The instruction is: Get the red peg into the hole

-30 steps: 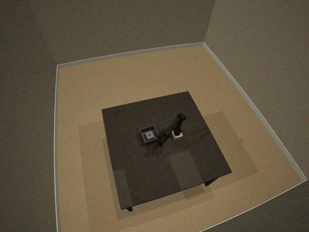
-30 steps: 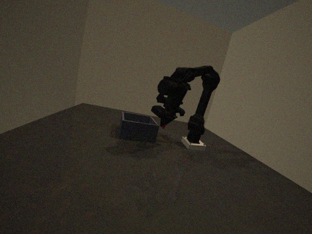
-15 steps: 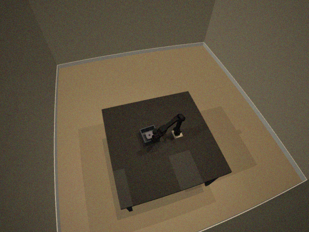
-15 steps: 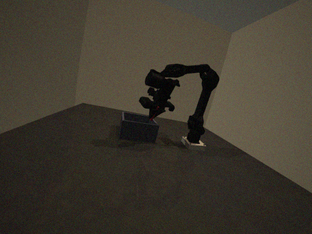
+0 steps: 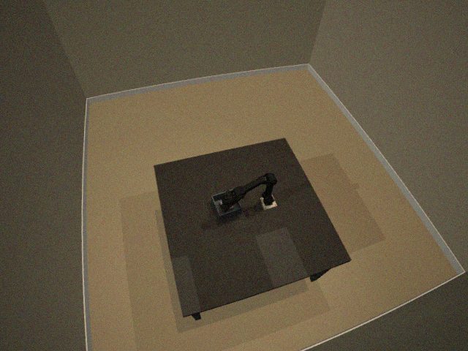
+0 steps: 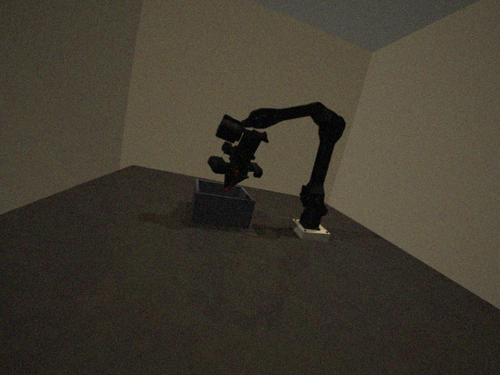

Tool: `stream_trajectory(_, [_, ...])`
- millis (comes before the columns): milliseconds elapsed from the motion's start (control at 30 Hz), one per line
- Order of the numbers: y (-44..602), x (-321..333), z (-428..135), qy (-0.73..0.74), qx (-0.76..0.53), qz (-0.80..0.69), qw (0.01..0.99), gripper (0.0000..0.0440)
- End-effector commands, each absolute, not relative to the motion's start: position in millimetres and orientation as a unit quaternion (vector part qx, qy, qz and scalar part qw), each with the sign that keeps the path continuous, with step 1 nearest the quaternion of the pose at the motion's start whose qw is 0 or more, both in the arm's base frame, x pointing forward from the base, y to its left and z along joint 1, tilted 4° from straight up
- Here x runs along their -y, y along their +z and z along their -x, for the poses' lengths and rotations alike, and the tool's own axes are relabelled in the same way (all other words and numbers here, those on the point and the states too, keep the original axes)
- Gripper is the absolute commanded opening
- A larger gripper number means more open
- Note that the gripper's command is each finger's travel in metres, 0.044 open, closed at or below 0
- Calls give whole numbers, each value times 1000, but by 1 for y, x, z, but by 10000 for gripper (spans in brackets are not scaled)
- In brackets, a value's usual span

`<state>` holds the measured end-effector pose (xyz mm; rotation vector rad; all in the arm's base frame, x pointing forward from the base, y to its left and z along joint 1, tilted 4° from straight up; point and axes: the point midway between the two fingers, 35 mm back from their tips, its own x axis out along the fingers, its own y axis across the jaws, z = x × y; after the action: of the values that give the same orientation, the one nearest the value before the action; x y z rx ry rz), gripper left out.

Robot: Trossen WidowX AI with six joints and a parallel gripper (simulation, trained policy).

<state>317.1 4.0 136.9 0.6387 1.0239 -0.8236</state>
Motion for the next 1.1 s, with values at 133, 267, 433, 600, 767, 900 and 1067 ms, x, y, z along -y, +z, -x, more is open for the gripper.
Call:
stream_trajectory(133, [121,14,-330,-360,-490,-276,744,3])
stream_trajectory(267, [113,21,-334,-347,-505,-266,745,0])
stream_trajectory(433, [100,25,-337,-328,-524,-254,744,0])
stream_trajectory(600, [87,26,-337,-309,-546,-243,740,32])
stream_trajectory(767, [80,29,-339,-300,-561,-243,733,151])
stream_trajectory(900, [86,33,-343,-287,-569,-231,735,158])
stream_trajectory(1067, [98,36,-355,-279,-571,-232,737,186])
